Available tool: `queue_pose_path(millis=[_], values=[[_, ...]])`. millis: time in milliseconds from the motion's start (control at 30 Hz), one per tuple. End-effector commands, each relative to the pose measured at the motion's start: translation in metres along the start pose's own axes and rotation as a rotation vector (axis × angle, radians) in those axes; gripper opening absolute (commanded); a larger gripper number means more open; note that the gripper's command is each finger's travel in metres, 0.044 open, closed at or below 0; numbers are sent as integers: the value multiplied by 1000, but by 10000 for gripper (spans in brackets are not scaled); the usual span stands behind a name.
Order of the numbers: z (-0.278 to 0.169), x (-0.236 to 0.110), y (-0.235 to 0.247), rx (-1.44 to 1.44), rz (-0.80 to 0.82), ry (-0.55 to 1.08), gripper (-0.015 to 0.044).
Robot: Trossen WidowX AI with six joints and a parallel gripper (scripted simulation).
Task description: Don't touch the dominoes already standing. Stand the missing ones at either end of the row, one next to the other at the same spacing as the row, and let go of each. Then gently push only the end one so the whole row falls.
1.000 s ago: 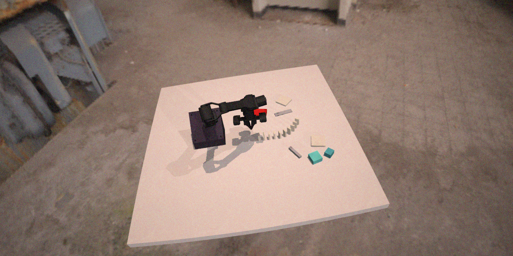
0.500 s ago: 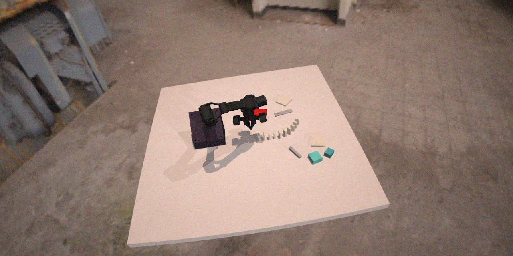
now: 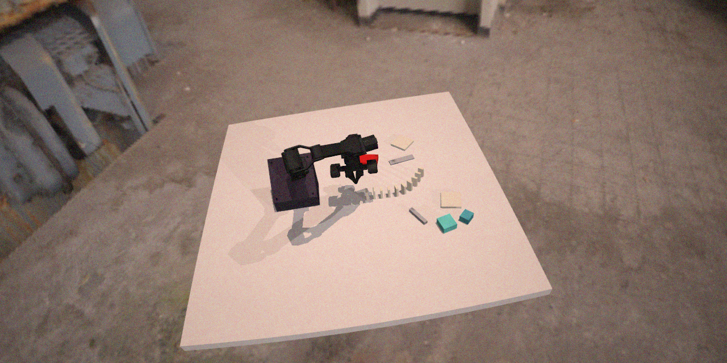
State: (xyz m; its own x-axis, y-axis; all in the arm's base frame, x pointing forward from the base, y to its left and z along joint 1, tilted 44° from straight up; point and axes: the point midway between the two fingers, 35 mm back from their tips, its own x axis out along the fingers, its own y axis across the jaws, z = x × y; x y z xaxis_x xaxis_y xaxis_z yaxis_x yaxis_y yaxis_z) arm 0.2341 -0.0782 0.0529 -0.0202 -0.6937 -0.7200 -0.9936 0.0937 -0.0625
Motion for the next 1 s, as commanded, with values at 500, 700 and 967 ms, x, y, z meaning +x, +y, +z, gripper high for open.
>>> queue_pose_path(millis=[500,700,967], values=[[-2,81,-1,-4,-2,7,0],[-2,80,-9,-4,-2,7,0],[-2,80,-22,-3,-3,7,0]])
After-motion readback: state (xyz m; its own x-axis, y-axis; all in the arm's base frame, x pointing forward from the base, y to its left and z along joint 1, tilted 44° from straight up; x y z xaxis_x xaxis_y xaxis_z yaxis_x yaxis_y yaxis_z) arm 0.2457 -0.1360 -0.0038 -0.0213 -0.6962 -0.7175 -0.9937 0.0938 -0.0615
